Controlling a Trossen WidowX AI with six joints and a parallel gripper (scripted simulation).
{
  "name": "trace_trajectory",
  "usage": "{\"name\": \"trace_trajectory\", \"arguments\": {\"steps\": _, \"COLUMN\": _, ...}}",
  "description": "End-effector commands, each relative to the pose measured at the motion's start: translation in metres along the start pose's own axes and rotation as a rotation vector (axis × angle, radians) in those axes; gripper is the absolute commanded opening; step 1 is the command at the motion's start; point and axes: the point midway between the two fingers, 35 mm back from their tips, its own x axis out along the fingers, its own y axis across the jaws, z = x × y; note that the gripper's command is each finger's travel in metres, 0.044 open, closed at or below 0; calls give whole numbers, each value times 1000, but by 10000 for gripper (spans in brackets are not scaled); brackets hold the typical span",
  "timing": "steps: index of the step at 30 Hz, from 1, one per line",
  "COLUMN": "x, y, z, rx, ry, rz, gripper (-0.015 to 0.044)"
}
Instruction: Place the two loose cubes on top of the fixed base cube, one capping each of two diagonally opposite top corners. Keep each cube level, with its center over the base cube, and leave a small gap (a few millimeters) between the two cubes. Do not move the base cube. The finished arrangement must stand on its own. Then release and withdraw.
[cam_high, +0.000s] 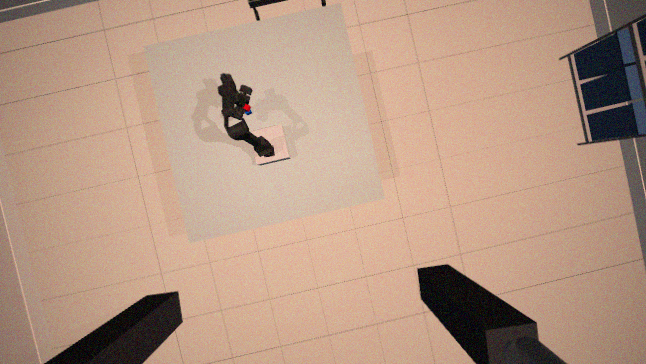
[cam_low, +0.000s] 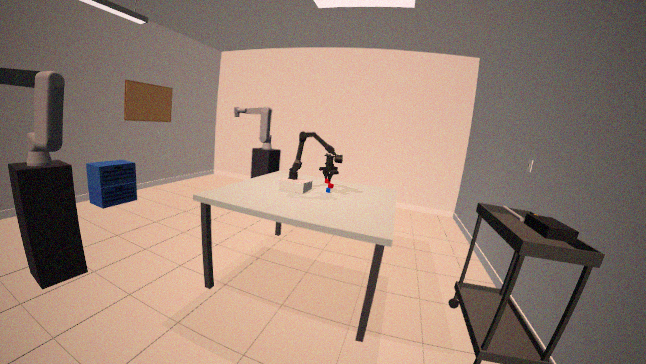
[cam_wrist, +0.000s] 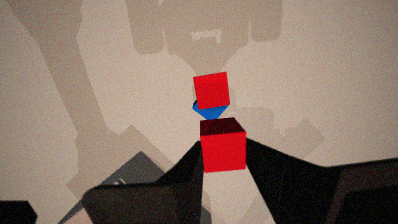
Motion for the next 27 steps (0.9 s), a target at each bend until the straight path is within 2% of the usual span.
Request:
{"name": "trace_trajectory", "arguments": {"steps": 1, "x": 11, "y": 2, "z": -3, "rx": 7, "ry": 10, "rz": 6, "gripper": 105}}
{"name": "trace_trajectory", "arguments": {"steps": 11, "x": 12, "y": 2, "z": -3, "rx": 7, "ry": 10, "rz": 6, "gripper": 105}}
{"name": "trace_trajectory", "arguments": {"steps": 27, "x": 41, "y": 1, "z": -2, "rx": 9, "ry": 10, "rz": 6, "gripper": 105}}
